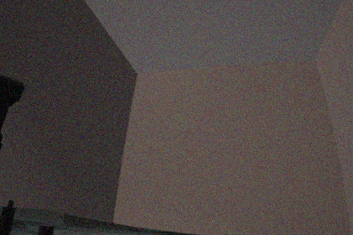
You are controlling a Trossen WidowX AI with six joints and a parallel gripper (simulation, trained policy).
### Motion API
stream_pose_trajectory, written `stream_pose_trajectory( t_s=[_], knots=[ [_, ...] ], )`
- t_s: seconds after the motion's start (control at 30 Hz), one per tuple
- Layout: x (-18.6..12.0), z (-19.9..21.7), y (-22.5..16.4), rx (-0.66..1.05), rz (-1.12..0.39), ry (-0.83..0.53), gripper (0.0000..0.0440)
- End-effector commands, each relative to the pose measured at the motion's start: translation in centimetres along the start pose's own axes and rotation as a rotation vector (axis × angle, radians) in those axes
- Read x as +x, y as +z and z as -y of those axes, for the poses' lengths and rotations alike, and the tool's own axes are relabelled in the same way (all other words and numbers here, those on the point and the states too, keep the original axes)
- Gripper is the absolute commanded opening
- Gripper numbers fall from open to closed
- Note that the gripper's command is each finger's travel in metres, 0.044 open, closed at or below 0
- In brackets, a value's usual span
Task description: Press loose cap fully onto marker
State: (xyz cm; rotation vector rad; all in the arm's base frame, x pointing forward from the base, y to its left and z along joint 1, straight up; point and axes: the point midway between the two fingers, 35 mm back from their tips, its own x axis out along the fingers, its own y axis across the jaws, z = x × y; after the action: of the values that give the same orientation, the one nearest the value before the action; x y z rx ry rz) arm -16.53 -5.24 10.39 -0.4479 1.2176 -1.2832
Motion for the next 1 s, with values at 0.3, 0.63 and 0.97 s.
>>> stream_pose_trajectory(
  t_s=[0.3, 0.63, 0.97],
  knots=[
    [-2.7, -0.6, -2.6, -0.077, -0.107, 0.082, 0.0281],
    [-5.5, -1.3, -4.5, -0.125, -0.203, 0.149, 0.0296],
    [-8.5, -2.2, -5.9, -0.161, -0.296, 0.218, 0.0308]
  ],
)
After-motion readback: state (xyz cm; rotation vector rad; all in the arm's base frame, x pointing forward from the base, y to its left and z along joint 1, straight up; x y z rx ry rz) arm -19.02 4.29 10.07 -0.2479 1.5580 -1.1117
